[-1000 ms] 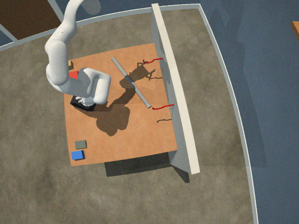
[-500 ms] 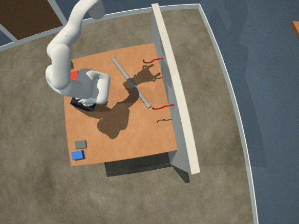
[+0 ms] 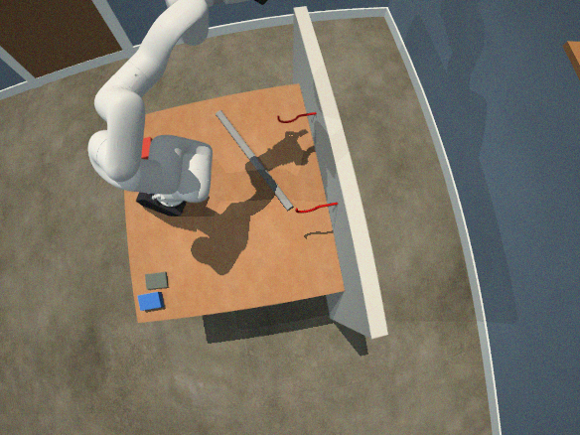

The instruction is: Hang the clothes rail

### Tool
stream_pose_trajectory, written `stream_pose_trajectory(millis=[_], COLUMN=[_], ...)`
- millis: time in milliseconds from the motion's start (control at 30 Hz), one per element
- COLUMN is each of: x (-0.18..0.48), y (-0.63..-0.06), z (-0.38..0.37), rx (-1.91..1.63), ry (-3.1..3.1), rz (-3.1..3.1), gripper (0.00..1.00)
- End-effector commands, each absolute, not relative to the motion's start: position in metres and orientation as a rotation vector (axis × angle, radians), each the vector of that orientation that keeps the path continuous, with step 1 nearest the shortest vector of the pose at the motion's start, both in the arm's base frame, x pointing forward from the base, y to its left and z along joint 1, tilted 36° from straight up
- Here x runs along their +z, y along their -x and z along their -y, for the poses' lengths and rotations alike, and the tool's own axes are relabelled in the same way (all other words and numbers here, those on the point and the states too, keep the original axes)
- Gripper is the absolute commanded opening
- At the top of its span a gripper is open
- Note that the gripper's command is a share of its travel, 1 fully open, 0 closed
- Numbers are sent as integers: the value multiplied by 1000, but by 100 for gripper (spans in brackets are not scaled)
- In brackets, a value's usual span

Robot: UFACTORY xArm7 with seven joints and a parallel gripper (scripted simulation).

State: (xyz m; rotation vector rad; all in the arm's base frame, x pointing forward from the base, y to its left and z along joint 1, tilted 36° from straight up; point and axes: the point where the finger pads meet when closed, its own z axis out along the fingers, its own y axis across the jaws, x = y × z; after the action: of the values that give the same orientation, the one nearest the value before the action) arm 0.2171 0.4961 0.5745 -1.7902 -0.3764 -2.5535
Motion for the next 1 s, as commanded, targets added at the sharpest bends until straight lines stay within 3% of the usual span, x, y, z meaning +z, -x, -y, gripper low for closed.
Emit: stream_pose_trajectory(millis=[0, 967], x=[574, 521], y=[-224, -280], z=[-484, -389], rx=[-2530, -2207], ry=[1810, 2047], rz=[328, -211], gripper=[100, 100])
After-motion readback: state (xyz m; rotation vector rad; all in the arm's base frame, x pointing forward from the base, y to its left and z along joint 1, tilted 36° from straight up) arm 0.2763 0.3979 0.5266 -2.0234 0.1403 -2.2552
